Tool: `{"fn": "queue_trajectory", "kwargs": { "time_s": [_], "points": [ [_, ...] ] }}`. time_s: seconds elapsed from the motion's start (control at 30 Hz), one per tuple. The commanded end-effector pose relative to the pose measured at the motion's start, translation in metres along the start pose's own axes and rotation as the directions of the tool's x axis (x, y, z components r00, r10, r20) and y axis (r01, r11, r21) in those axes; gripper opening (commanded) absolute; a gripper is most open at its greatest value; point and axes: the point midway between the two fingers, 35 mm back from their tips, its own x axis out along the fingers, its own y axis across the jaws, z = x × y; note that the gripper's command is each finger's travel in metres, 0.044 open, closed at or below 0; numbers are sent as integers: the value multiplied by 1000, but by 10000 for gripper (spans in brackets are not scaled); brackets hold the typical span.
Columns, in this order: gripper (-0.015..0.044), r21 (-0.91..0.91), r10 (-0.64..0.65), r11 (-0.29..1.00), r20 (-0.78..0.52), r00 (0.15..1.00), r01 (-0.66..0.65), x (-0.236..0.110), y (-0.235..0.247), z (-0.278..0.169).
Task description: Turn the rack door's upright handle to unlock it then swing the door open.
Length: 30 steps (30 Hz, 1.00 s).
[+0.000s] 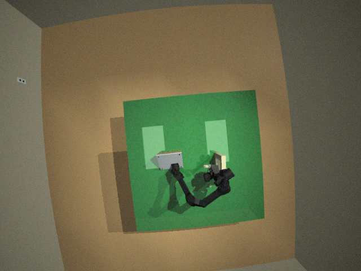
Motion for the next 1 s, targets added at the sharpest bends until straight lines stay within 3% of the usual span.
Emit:
{"fn": "queue_trajectory", "kwargs": {
  "time_s": [0.0,0.97],
  "points": [
    [238,-8,4,1000,1,1000,-4,1,0,1],
    [45,-8,4,1000,1,1000,-4,1,0,1]
  ]
}}
